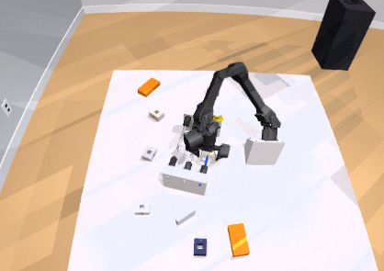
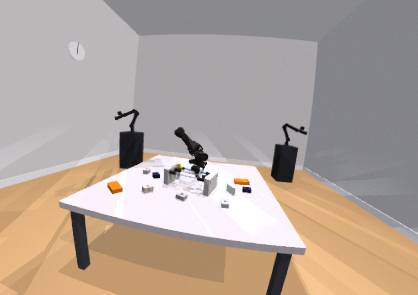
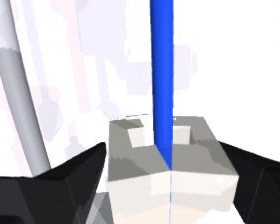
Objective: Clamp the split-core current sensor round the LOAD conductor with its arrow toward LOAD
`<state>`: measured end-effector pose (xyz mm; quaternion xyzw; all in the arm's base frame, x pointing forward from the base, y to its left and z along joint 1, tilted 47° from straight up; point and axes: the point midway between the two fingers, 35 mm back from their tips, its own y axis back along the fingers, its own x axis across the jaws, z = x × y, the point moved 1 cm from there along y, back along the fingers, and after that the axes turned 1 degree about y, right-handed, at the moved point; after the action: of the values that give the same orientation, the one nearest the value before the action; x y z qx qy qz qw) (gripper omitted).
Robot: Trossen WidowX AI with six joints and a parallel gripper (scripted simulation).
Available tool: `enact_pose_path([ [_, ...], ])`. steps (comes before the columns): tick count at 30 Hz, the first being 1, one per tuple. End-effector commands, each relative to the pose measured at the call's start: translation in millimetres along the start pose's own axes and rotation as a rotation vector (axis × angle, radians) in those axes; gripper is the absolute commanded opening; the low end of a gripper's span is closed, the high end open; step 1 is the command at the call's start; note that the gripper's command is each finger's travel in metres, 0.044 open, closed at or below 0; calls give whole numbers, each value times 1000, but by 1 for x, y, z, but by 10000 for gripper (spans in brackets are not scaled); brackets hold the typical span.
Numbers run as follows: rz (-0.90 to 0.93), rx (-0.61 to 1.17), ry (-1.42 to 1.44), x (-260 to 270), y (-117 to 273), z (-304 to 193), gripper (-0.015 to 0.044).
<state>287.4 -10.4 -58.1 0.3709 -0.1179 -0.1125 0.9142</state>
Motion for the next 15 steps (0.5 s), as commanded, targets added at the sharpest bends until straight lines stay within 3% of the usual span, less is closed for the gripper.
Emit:
enact_pose_path([
  [1,-1,0,-2,0,0,0,354],
  [15,-1,0,-2,0,0,0,261],
])
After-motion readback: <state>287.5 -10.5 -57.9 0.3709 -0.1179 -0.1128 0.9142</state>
